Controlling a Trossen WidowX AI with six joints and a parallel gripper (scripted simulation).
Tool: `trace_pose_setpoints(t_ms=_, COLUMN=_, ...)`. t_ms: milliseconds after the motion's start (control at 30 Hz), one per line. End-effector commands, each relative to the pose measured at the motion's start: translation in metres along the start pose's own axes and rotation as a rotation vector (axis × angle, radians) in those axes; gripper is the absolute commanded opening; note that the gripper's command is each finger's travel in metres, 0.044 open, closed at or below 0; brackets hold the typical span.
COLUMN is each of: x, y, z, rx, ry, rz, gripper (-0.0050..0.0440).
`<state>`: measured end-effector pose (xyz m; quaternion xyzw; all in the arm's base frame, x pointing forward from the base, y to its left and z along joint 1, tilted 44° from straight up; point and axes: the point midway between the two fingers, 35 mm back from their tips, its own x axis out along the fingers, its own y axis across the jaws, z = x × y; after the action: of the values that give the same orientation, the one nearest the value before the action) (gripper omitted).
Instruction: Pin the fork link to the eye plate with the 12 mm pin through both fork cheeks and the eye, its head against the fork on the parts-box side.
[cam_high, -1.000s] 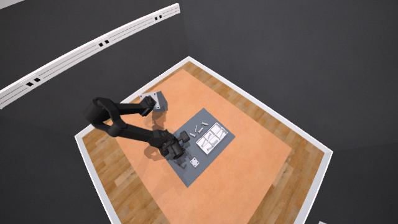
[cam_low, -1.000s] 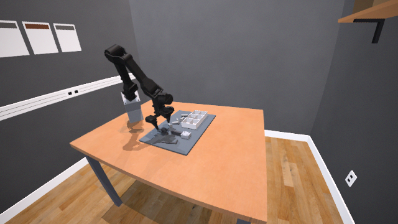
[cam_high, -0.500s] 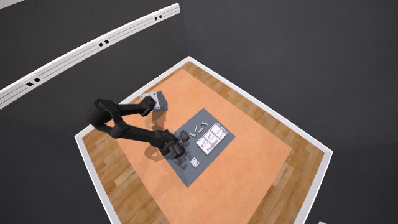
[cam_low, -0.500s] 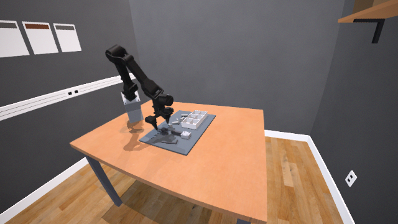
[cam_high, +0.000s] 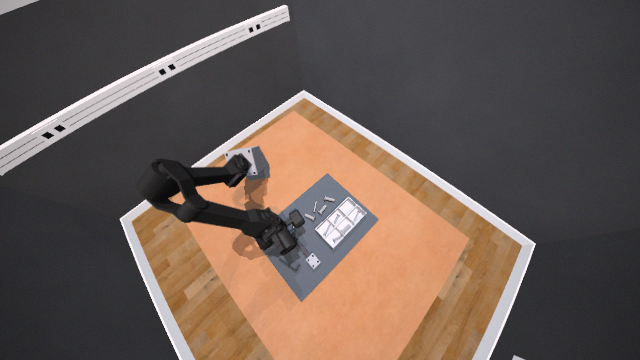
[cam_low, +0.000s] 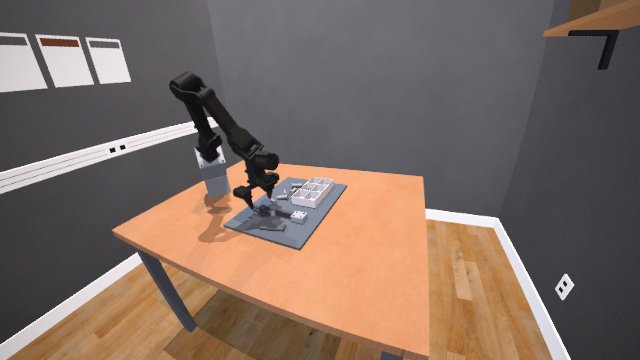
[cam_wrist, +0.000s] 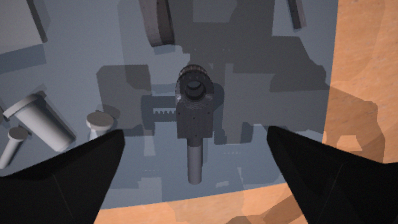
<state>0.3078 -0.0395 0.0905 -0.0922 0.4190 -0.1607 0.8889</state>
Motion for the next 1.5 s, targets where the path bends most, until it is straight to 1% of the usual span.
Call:
trace_pose_setpoints(t_ms=0, x=-0.002, y=0.0, z=0.003, rx=0.007, ry=-0.009, rz=0.0, gripper=0.044)
trace_pose_setpoints(t_ms=333, x=-0.002, y=0.0, z=0.003, rx=0.007, ry=-0.009, rz=0.0, gripper=0.044)
trace_pose_setpoints(t_ms=367, x=-0.002, y=0.0, z=0.003, rx=0.007, ry=-0.009, rz=0.0, gripper=-0.005)
trace_pose_setpoints(t_ms=700, x=-0.005, y=0.001, z=0.006, rx=0.01, ry=-0.017, rz=-0.001, gripper=-0.005)
trace_pose_setpoints(t_ms=867, x=-0.009, y=0.003, z=0.008, rx=0.015, ry=-0.027, rz=0.0, gripper=-0.005)
trace_pose_setpoints(t_ms=1467, x=-0.021, y=0.018, z=0.008, rx=0.015, ry=-0.023, rz=0.002, gripper=-0.005)
